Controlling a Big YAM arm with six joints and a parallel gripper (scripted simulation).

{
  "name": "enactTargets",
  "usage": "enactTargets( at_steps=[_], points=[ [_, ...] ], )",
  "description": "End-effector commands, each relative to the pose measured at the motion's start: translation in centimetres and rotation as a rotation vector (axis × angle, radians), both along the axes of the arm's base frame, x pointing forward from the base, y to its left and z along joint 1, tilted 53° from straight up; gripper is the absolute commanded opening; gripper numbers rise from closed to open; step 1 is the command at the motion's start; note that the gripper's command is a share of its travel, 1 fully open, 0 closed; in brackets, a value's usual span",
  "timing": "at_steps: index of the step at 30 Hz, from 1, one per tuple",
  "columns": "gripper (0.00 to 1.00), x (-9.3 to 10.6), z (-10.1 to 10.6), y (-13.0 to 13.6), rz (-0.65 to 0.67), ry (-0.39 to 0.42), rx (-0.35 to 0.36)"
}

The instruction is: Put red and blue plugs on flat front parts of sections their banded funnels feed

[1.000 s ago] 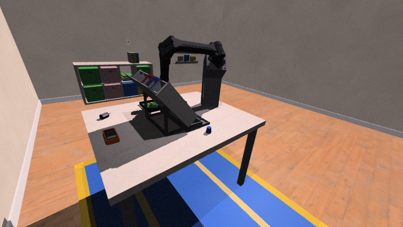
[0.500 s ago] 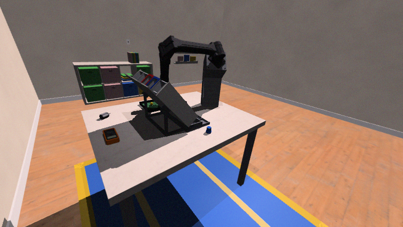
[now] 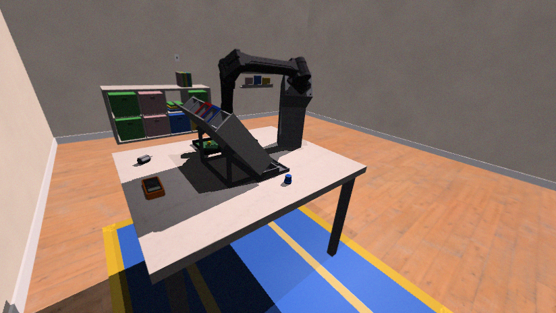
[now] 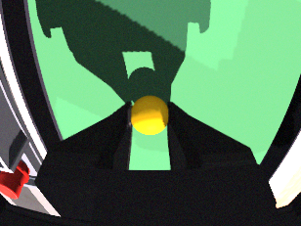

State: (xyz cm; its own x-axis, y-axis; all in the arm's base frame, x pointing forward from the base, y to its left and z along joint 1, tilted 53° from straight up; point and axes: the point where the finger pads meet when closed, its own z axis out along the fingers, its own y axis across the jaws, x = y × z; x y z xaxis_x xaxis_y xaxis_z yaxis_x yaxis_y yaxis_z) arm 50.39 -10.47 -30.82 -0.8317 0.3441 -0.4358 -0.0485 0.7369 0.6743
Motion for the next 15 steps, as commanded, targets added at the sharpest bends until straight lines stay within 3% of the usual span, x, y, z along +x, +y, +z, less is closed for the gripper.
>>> enactTargets(
  at_steps=[1,4,15],
  points=[
    [0.00,0.6,0.8,-0.5,0.001,-0.024,-0.016],
    [0.00,-0.4,1.0,-1.5,-0.020,-0.005,-0.007],
    [0.00,-1.3,1.9,-2.4,-0.019,-0.008,-0.005]
  ],
)
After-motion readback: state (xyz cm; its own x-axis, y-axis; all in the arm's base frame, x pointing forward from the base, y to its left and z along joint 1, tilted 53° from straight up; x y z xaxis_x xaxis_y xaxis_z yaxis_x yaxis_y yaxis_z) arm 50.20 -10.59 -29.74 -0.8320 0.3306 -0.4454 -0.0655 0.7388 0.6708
